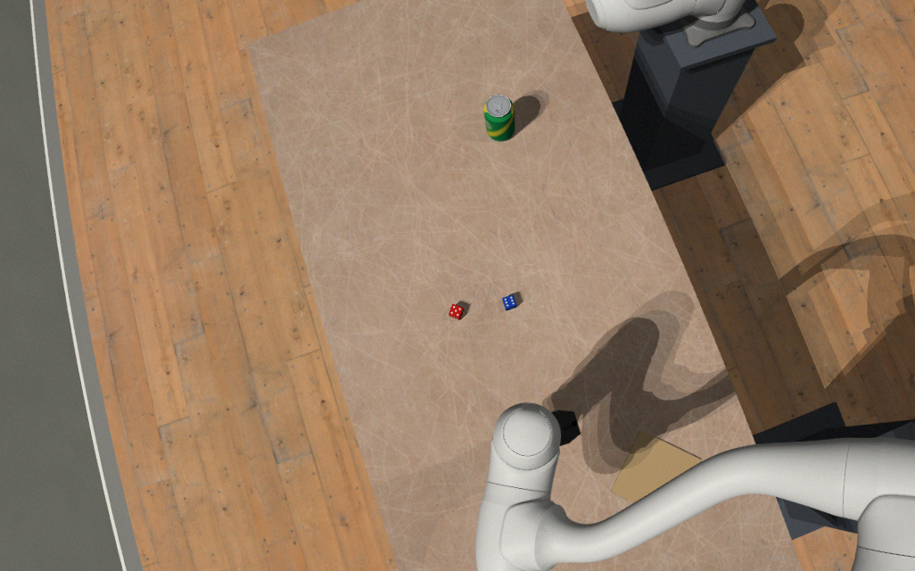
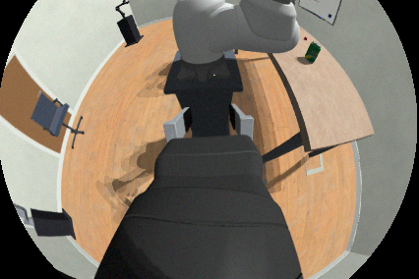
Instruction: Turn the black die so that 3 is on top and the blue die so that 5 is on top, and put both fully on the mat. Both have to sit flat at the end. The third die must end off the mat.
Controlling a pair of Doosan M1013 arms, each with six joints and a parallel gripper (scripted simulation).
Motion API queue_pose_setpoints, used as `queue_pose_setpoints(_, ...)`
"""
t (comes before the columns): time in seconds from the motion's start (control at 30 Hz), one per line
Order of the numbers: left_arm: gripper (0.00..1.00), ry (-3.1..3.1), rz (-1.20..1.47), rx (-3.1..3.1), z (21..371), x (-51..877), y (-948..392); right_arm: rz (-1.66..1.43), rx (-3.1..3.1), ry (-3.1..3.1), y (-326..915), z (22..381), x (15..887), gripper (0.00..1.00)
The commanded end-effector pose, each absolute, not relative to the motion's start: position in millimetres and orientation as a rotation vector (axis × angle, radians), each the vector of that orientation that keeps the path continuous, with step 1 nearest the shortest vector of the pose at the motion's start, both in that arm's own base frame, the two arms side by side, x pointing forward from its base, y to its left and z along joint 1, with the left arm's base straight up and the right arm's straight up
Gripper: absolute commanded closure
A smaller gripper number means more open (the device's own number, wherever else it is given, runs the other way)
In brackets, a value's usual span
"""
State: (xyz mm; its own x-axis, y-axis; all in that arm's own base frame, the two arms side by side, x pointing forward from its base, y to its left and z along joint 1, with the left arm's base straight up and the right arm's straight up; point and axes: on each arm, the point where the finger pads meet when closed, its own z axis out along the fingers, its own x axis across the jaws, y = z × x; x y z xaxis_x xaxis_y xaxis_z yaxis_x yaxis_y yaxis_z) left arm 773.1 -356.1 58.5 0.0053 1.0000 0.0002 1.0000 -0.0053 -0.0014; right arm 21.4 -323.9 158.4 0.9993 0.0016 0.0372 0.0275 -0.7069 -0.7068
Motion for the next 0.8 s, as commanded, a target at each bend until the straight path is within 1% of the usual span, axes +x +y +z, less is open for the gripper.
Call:
queue_pose_setpoints(0.0, 0.51, -2.215, 0.000, -2.227, 85.9, 773.6, -356.2, -0.043, -2.357, -0.020, -324.1, 158.8, 21.5, 0.00)
queue_pose_setpoints(0.1, 0.51, -2.215, 0.000, -2.227, 106.0, 773.6, -356.2, -0.043, -2.357, -0.020, -324.1, 158.8, 21.5, 0.00)
queue_pose_setpoints(0.2, 0.51, -2.215, 0.000, -2.227, 117.9, 773.6, -356.2, -0.043, -2.357, -0.020, -324.1, 158.8, 21.5, 0.00)
queue_pose_setpoints(0.63, 0.51, -2.217, 0.000, -2.226, 121.4, 773.6, -356.2, -0.043, -2.357, -0.020, -324.1, 158.8, 21.5, 0.00)
queue_pose_setpoints(0.77, 0.51, -2.280, 0.000, -2.162, 114.0, 778.0, -355.7, -0.043, -2.357, -0.020, -324.1, 158.8, 21.5, 0.00)
